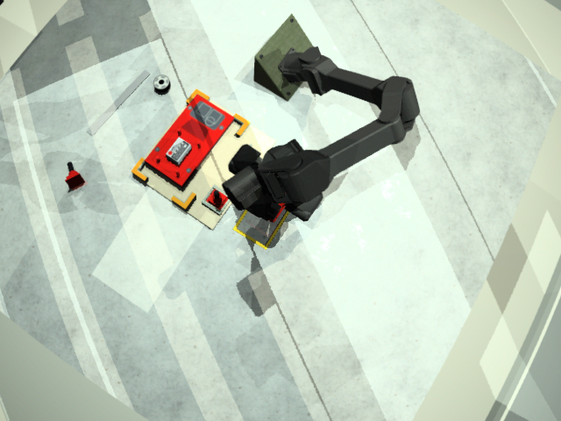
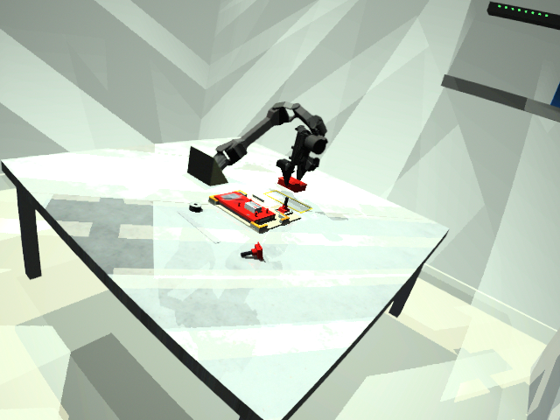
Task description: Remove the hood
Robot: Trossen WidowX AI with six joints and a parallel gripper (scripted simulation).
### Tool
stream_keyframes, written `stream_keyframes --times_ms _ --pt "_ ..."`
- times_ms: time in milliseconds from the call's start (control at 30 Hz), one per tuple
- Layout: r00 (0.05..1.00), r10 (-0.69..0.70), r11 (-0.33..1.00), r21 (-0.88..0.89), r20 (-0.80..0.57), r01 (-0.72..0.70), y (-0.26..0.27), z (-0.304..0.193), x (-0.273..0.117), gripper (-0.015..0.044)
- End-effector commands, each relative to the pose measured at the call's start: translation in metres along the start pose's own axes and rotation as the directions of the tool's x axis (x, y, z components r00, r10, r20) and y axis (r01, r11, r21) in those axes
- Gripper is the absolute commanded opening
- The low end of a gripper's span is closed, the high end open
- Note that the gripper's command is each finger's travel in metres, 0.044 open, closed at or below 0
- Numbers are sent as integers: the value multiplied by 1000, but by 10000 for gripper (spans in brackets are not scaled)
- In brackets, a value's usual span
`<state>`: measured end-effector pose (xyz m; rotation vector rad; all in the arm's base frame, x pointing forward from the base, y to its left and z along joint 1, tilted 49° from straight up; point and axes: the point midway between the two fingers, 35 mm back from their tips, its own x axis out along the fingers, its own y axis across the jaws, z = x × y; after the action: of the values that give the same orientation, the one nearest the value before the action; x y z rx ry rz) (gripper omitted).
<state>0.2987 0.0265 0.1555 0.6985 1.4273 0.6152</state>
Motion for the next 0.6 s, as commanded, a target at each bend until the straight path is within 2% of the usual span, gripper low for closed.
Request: stream_keyframes --times_ms 0,567 --pt "1000 4 1000 4 3 -4 1 0 4 0" --pt "1000 3 1000 -3 2 -3 1 0 18 0"
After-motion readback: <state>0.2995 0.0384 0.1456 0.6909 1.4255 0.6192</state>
